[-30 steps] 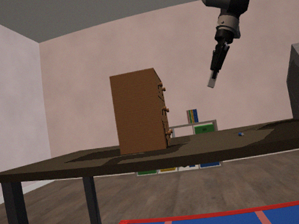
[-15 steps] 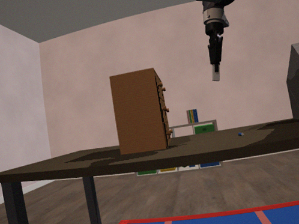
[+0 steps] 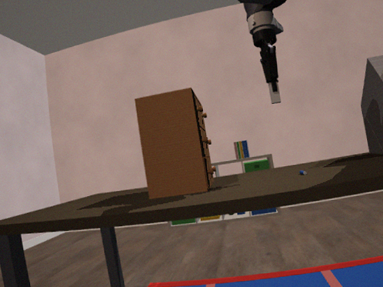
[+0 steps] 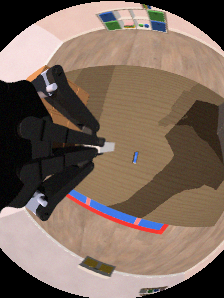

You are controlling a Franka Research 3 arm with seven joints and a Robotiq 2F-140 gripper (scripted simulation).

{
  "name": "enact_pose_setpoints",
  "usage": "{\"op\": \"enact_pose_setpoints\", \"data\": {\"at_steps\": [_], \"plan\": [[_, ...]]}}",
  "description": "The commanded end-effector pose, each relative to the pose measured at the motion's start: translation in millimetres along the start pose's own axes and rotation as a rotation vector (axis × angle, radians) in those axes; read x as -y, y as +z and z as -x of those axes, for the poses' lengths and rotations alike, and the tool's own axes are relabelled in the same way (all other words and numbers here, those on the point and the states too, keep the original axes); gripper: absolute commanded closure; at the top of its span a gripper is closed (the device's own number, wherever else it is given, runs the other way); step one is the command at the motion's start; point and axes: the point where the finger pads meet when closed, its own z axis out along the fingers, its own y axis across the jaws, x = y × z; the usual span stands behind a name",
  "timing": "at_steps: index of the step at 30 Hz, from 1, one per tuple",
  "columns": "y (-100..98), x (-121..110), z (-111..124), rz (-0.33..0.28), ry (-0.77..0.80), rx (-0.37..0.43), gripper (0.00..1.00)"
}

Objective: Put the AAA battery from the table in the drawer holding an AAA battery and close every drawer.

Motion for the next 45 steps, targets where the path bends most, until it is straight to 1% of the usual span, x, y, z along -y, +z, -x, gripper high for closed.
{"op": "enact_pose_setpoints", "data": {"at_steps": [1, 41, 45], "plan": [[0.9, -2.7, -2.7, 0.010, 0.071, -0.020, 1.00], [0.9, -2.7, -2.6, 0.010, 0.068, -0.016, 1.00], [0.4, 2.1, -2.4, 0.010, 0.068, -0.016, 1.00]]}}
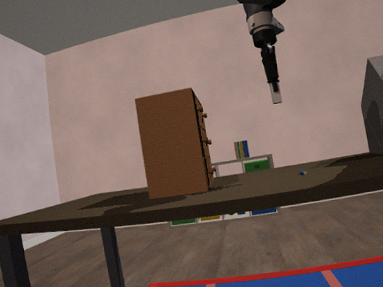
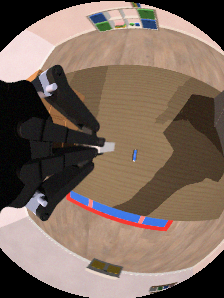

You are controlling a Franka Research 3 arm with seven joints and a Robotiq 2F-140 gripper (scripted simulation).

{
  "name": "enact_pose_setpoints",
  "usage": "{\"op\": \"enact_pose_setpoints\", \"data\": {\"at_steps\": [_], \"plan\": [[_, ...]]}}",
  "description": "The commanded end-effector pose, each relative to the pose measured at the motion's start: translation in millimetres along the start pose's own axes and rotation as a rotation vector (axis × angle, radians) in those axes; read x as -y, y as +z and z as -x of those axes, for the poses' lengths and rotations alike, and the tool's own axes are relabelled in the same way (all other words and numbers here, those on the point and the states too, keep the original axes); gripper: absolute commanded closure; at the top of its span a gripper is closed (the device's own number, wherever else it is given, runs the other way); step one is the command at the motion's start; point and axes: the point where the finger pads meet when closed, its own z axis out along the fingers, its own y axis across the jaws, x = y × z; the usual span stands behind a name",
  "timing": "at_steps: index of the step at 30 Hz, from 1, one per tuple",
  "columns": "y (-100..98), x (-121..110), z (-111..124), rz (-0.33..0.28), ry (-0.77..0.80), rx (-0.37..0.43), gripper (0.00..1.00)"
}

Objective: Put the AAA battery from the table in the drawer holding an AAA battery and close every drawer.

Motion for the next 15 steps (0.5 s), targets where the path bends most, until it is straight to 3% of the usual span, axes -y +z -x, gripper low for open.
{"op": "enact_pose_setpoints", "data": {"at_steps": [1, 10, 12, 15], "plan": [[-1.4, 7, 1, -0.001, -0.001, 0.000, 1.00], [-9.2, 69, 7, -0.001, 0.001, -0.001, 1.00], [-9.2, 69, 7, -0.001, 0.001, -0.001, 1.00], [-12.5, 95, 9, -0.001, 0.001, -0.002, 1.00]]}}
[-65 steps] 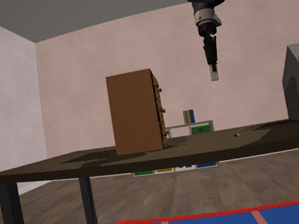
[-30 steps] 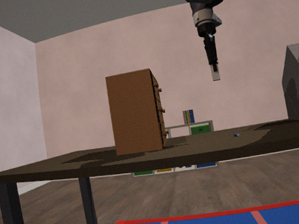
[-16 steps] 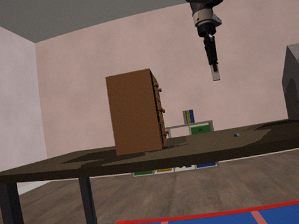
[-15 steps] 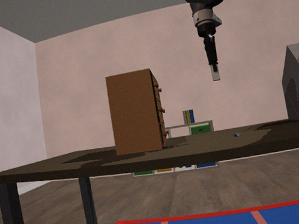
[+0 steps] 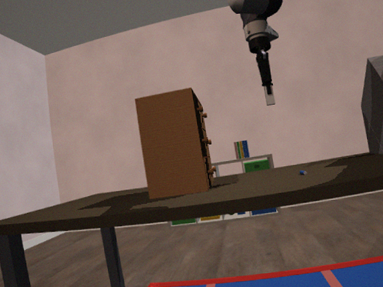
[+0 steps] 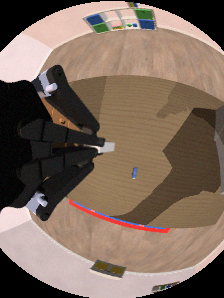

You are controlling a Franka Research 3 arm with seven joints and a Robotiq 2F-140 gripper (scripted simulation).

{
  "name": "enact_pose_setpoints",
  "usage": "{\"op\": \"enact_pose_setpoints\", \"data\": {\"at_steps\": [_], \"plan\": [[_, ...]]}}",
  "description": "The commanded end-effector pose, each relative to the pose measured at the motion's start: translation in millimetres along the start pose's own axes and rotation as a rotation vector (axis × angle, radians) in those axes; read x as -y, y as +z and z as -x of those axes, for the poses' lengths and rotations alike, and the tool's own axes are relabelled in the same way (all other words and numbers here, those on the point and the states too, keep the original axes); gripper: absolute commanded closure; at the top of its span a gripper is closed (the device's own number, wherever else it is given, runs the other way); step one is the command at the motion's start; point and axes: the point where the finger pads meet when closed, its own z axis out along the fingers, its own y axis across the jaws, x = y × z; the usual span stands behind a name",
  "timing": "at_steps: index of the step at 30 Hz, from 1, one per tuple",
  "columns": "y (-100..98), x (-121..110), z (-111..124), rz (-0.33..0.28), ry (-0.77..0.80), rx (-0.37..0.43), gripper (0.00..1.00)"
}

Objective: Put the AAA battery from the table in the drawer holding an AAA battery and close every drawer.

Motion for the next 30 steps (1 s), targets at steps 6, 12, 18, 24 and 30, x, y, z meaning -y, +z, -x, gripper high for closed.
{"op": "enact_pose_setpoints", "data": {"at_steps": [6, 12, 18, 24, 30], "plan": [[-7.7, 58, 7, -0.006, -0.022, -0.009, 1.00], [-8.8, 66, 8, -0.006, -0.022, -0.009, 1.00], [-8.6, 66, 8, -0.006, -0.022, -0.007, 1.00], [-6.2, 66, 10, -0.006, -0.023, 0.022, 1.00], [-0.9, 66, 16, -0.005, -0.023, 0.087, 1.00]]}}
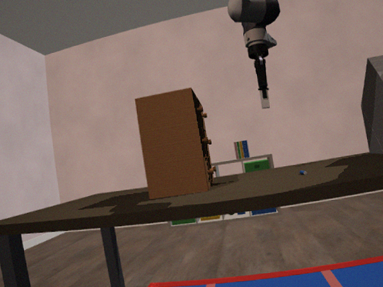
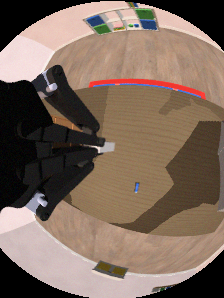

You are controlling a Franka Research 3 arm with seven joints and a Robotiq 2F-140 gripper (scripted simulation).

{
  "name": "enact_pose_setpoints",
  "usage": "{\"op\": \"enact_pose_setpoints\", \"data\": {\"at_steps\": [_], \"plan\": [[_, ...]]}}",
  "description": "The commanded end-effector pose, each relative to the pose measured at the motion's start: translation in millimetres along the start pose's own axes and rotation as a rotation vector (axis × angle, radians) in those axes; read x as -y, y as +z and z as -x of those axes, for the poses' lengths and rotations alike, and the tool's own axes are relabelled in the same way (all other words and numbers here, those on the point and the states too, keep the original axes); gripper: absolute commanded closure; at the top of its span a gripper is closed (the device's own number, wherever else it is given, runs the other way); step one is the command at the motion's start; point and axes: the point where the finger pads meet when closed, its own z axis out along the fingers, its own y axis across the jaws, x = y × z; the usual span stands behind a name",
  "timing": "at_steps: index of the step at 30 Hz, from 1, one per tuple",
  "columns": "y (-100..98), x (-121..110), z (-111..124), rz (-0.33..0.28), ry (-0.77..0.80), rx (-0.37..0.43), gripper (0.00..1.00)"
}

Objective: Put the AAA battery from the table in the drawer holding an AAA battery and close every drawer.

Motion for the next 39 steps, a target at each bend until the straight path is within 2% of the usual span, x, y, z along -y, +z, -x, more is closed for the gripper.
{"op": "enact_pose_setpoints", "data": {"at_steps": [1, 8, 16, 18, 33, 35, 39], "plan": [[0.4, 3, 6, -0.011, -0.028, 0.040, 1.00], [13.0, 3, 17, -0.009, -0.028, 0.186, 1.00], [30.8, 3, 33, -0.006, -0.029, 0.392, 1.00], [30.8, 3, 33, -0.006, -0.029, 0.392, 1.00], [63.7, 2, 63, 0.000, -0.030, 0.773, 1.00], [63.7, 2, 63, 0.000, -0.030, 0.773, 1.00], [72.9, 2, 72, 0.002, -0.030, 0.878, 1.00]]}}
